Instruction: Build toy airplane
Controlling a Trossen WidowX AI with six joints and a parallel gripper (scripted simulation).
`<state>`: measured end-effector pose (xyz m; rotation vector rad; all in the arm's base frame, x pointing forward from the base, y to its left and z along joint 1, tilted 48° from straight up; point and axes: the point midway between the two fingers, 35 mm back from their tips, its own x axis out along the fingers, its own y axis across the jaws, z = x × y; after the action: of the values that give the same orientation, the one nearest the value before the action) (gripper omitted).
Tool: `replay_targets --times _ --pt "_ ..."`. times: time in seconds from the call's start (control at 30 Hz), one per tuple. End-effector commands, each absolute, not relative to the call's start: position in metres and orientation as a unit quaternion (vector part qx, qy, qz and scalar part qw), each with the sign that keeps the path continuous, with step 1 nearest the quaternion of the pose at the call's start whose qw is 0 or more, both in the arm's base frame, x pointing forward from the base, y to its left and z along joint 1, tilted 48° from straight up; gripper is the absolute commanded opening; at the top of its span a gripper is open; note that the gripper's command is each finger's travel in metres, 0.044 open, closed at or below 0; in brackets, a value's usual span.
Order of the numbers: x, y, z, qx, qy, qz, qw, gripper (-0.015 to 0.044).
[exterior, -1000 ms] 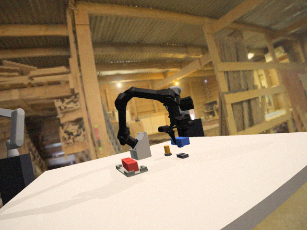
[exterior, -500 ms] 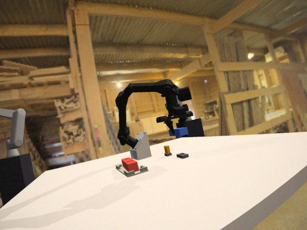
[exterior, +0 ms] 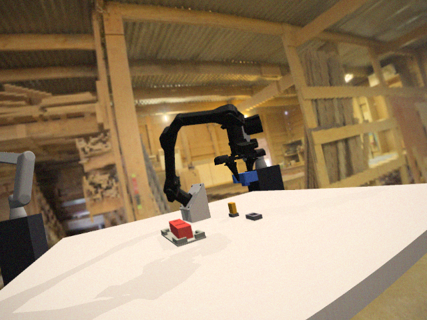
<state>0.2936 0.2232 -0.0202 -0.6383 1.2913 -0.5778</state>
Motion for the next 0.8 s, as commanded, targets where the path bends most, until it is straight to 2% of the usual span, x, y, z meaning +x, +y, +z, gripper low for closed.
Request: replay_targets --times 0.0,0.77 --pt "0.298 0.217 -0.008 -0.262 0.575 -0.274 0.725 0.0000" --pt "0.314 0.162 0.043 -0.112 0.513 -0.377 0.763 0.0000"
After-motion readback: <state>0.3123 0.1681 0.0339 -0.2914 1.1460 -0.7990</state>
